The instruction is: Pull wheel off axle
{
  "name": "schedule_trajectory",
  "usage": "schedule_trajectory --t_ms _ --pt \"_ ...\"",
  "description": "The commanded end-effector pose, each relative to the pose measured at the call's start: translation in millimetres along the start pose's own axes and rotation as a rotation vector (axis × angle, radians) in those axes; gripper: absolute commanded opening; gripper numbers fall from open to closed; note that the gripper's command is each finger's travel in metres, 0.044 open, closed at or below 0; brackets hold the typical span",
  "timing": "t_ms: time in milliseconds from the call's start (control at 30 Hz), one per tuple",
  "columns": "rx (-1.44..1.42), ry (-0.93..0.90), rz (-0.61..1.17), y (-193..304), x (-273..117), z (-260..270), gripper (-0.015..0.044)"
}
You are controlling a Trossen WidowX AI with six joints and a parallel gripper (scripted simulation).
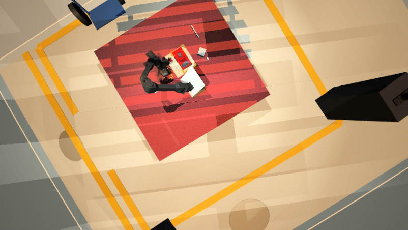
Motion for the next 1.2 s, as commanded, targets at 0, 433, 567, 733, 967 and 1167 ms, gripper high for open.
schedule_trajectory --t_ms 0,433,567,733,967,1167 --pt "-0.009 -0.022 0.011 2.8 -32.9 1.5 0.03" --pt "-0.006 -0.019 0.005 -51.2 -76.0 -69.2 0.044" --pt "-0.006 -0.018 0.006 -52.1 -76.7 -70.9 0.044" --pt "-0.006 -0.018 0.006 -52.1 -76.7 -70.9 0.044" --pt "-0.006 -0.018 0.006 -52.1 -76.7 -70.9 0.044" --pt "-0.006 -0.018 0.006 -52.1 -76.7 -70.9 0.044"
Point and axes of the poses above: the point midway between the two fingers, 35 mm back from their tips, its own x axis out along the fingers, its own z axis across the jaws, y = z × x, the point moved 1 cm from there along -x, back along the fingers, and after that the axes turned 11 degrees about x, right-handed, at the moved point
